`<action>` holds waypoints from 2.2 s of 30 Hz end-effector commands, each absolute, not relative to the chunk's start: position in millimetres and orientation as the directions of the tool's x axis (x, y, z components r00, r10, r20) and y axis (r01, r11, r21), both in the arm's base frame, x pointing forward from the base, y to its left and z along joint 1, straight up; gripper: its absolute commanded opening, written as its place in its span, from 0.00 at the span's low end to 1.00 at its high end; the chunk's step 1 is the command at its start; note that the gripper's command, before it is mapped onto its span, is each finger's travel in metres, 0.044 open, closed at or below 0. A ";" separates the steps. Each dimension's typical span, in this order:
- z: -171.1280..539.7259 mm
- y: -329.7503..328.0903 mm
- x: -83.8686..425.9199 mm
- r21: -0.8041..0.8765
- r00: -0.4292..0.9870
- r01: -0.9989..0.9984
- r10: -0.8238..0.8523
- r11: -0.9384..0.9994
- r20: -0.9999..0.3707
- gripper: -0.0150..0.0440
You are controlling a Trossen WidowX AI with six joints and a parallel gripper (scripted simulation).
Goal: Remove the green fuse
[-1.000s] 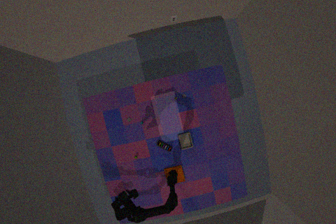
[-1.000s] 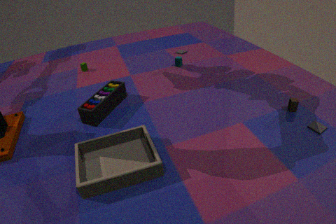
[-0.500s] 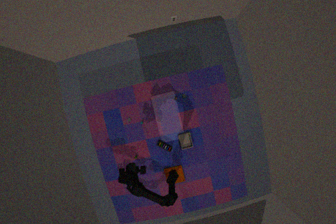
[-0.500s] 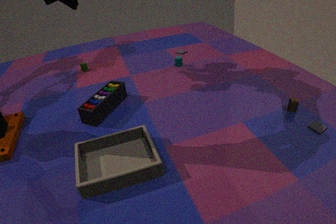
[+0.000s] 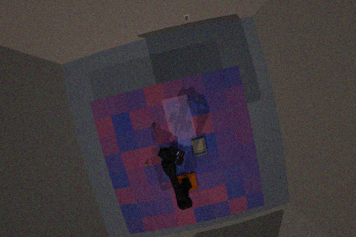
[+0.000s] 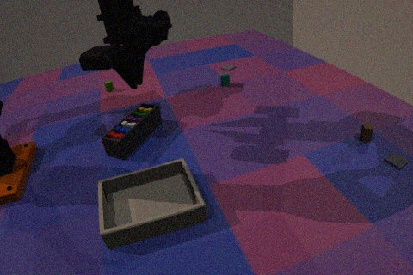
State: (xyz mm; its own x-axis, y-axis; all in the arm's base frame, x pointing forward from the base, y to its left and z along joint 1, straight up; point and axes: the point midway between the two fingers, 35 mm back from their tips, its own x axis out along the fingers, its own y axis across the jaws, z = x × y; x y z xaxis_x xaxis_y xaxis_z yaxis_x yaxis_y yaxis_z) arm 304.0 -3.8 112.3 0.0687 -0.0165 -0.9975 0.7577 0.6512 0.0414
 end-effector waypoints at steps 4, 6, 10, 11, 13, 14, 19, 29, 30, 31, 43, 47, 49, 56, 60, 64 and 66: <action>97.7 -20.6 296.0 0.013 0.023 0.788 -0.008 0.615 -1.000 0.37; 96.6 -20.6 296.1 0.013 0.023 0.788 -0.008 0.615 -1.000 0.37; 92.9 -20.5 296.4 0.013 0.023 0.788 -0.008 0.615 -1.000 0.37; 91.9 -20.5 296.5 0.013 0.023 0.788 -0.008 0.615 -1.000 0.37; 90.0 -20.4 296.6 0.013 0.023 0.788 -0.008 0.615 -1.000 0.37; 89.0 -20.4 296.7 0.013 0.023 0.788 -0.008 0.615 -1.000 0.37; 84.1 -20.3 297.1 0.013 0.023 0.788 -0.008 0.615 -1.000 0.37; 74.3 -19.8 297.4 0.013 0.023 0.788 -0.008 0.615 -1.000 0.37; 73.4 -19.7 297.4 0.013 0.023 0.788 -0.008 0.615 -1.000 0.37; 72.4 -19.7 297.4 0.013 0.023 0.788 -0.008 0.615 -1.000 0.37; 67.1 -19.3 297.4 0.013 0.023 0.788 -0.007 0.615 -1.000 0.37; 67.1 -19.3 297.4 0.013 0.023 0.788 -0.007 0.615 -1.000 0.37; 66.9 -19.3 297.4 0.013 0.023 0.788 -0.007 0.615 -1.000 0.37; 62.2 -19.4 297.5 0.013 0.023 0.788 -0.007 0.615 -1.000 0.37; 58.4 -19.4 297.6 0.013 0.023 0.788 -0.007 0.615 -1.000 0.37; 57.1 -19.4 297.6 0.013 0.023 0.788 -0.007 0.615 -1.000 0.37; 58.1 -20.1 297.3 0.010 0.022 0.788 -0.012 0.615 -1.000 0.36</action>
